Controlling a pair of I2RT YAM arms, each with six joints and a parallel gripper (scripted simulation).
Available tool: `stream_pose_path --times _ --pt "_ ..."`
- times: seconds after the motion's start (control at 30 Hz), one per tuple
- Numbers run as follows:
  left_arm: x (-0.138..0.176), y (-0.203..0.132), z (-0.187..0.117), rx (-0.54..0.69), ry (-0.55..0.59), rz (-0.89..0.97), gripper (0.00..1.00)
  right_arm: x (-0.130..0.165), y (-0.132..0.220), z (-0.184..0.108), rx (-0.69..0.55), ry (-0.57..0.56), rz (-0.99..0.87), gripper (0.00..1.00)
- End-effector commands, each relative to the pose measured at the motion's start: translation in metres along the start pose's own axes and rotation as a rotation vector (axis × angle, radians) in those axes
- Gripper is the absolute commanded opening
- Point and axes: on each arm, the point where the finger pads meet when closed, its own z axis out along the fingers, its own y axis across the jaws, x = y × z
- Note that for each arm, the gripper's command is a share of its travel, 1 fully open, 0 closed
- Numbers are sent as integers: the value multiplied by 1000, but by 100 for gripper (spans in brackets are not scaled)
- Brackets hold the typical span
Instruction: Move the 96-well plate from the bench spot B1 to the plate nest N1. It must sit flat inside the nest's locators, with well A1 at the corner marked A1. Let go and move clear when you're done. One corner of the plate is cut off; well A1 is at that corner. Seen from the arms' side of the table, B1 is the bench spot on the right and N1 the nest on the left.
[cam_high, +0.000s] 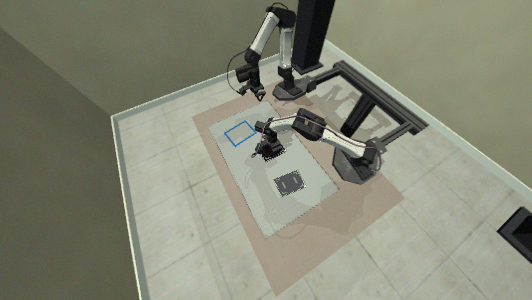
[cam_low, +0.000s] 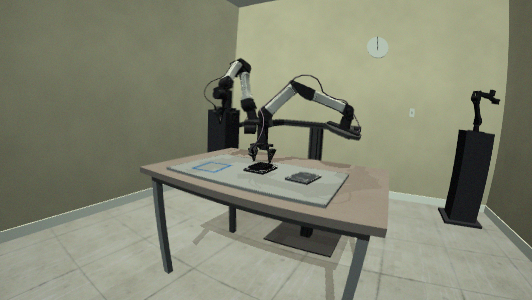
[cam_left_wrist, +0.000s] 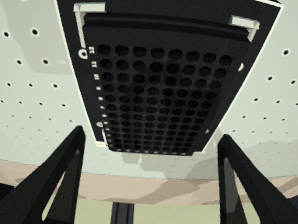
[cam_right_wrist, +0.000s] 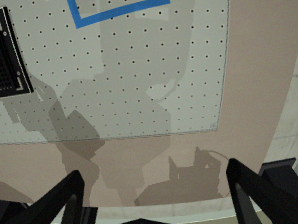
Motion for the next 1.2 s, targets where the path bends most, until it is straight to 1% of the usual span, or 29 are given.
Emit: stream_pose_path --times 0.0,0.4,0.77,0.9,1.0,1.07,1.1,1.17 --pt "-7 -3 14 7 -12 -6 100 -12 -1 -9 -11 -40 6 100" --pt "-7 -2 34 8 -12 -7 100 -12 -1 -9 -11 -40 6 100" --pt "-7 -5 34 15 -17 -7 100 -12 -1 -9 -11 -40 6 100" --pt "4 5 42 -14 4 2 100 -12 -1 -9 -11 -40 6 100" --pt "6 6 43 -16 5 3 100 -12 -1 -9 -11 -40 6 100" --pt "6 6 43 -16 5 3 100 -12 -1 -9 -11 -40 6 100" --pt "-3 -3 37 10 -14 -4 100 -12 -1 -9 -11 -40 6 100" --pt "-3 -3 37 10 -14 -4 100 -12 -1 -9 -11 -40 6 100"
